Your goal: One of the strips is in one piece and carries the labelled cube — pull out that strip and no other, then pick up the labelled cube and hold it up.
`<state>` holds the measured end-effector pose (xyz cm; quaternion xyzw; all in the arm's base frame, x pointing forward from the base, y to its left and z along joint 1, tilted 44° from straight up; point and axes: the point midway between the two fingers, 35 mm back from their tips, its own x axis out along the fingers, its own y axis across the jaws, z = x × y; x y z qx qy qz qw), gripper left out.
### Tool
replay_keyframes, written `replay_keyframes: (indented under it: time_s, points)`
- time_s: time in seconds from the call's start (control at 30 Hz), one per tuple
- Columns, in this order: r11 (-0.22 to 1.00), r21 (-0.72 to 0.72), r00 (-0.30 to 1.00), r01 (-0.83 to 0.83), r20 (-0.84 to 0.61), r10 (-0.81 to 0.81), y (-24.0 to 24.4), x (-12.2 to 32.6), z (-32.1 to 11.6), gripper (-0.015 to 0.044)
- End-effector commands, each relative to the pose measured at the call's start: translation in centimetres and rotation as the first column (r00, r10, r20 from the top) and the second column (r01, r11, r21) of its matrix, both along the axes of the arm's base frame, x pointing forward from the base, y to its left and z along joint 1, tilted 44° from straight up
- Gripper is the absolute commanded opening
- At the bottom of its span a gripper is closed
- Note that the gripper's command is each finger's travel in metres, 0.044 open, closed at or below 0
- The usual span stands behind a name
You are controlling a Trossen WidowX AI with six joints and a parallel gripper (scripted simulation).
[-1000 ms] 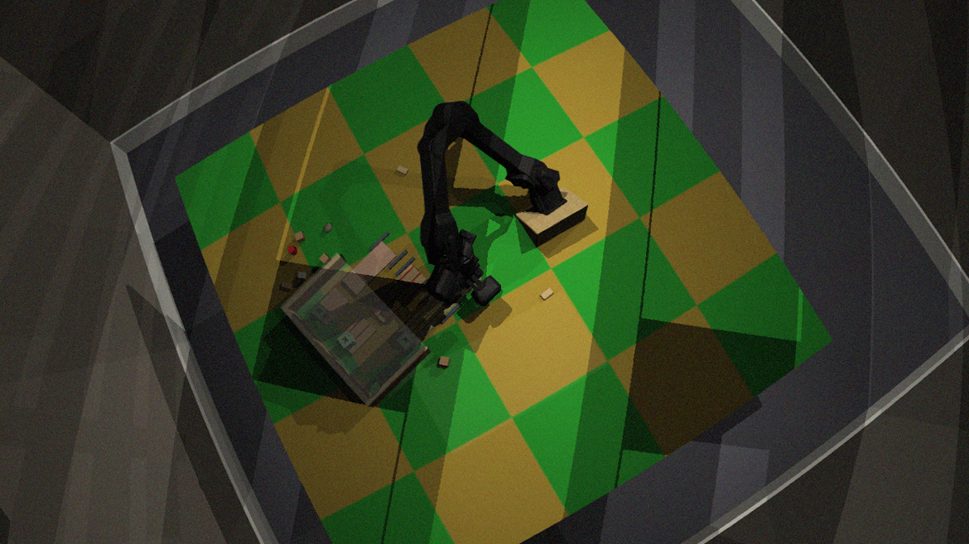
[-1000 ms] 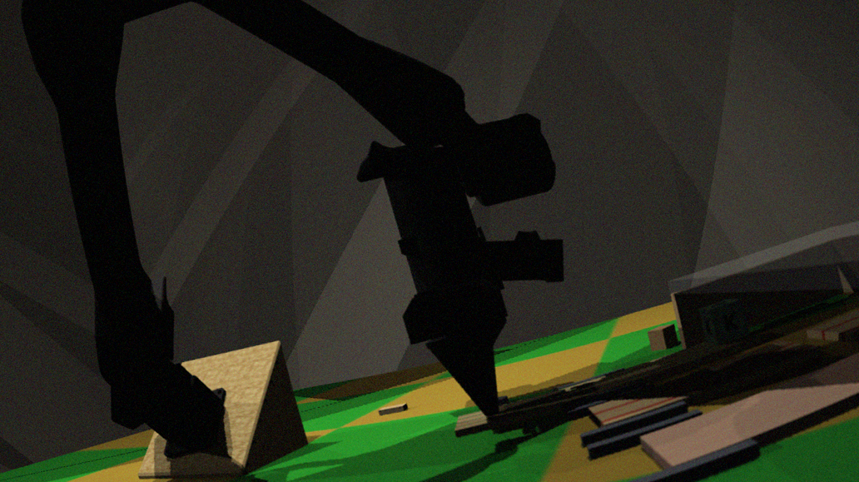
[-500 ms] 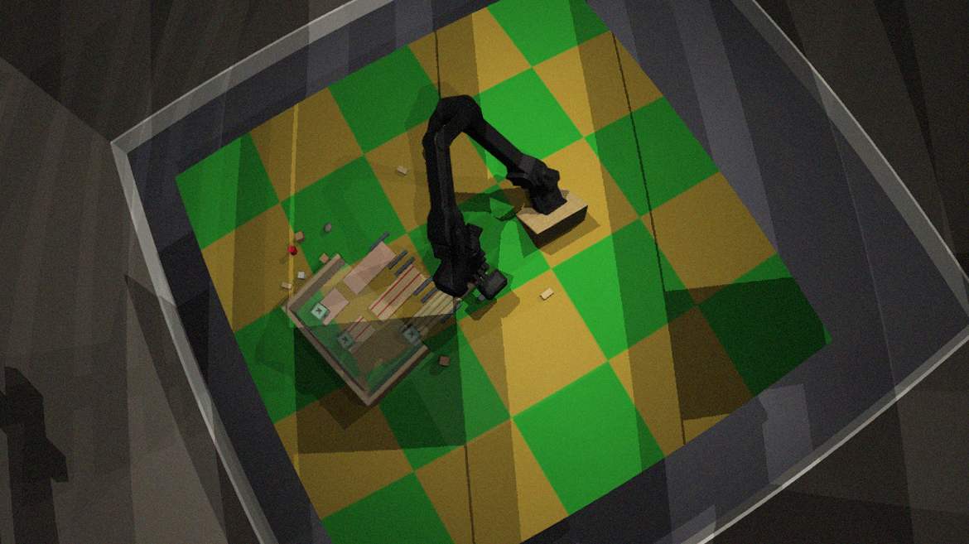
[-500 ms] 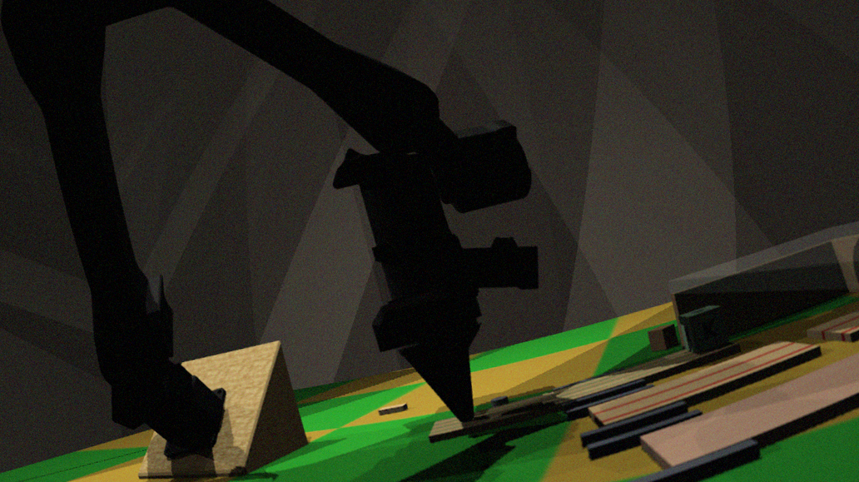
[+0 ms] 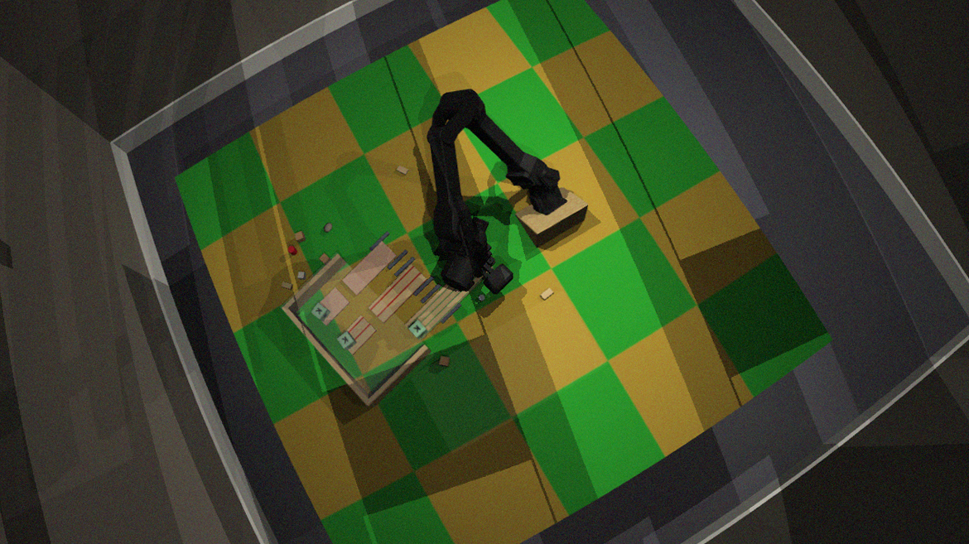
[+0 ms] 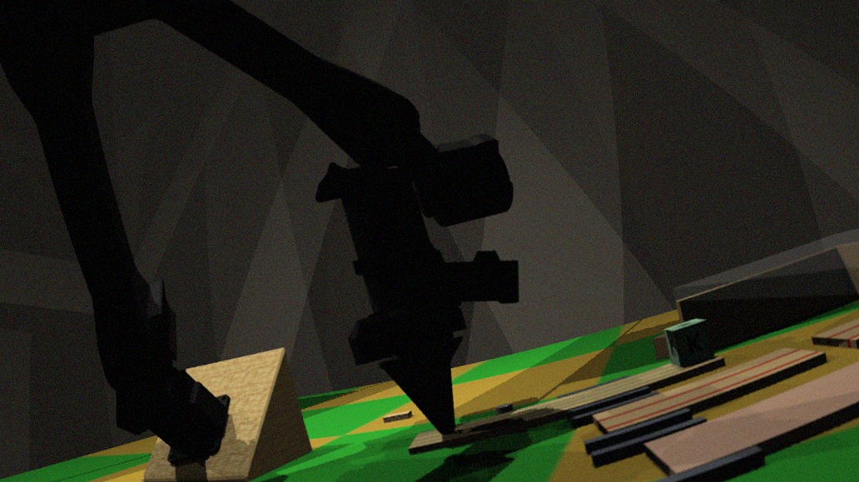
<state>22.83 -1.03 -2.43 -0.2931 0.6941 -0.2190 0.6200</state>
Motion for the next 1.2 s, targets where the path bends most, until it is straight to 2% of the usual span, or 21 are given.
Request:
replay_keyframes:
  time_s: [0.0,0.63,1.17]
  points:
    - [1.0,-0.005,0.999,0.015,-0.036,-0.015,-0.5,-1.6,-0.3,0.0]
    - [1.0,-0.005,0.999,0.015,-0.037,-0.015,-0.6,-4.0,0.1,0.0]
    - [1.0,-0.005,0.999,0.015,-0.037,-0.015,-0.6,-4.1,0.1,0.0]
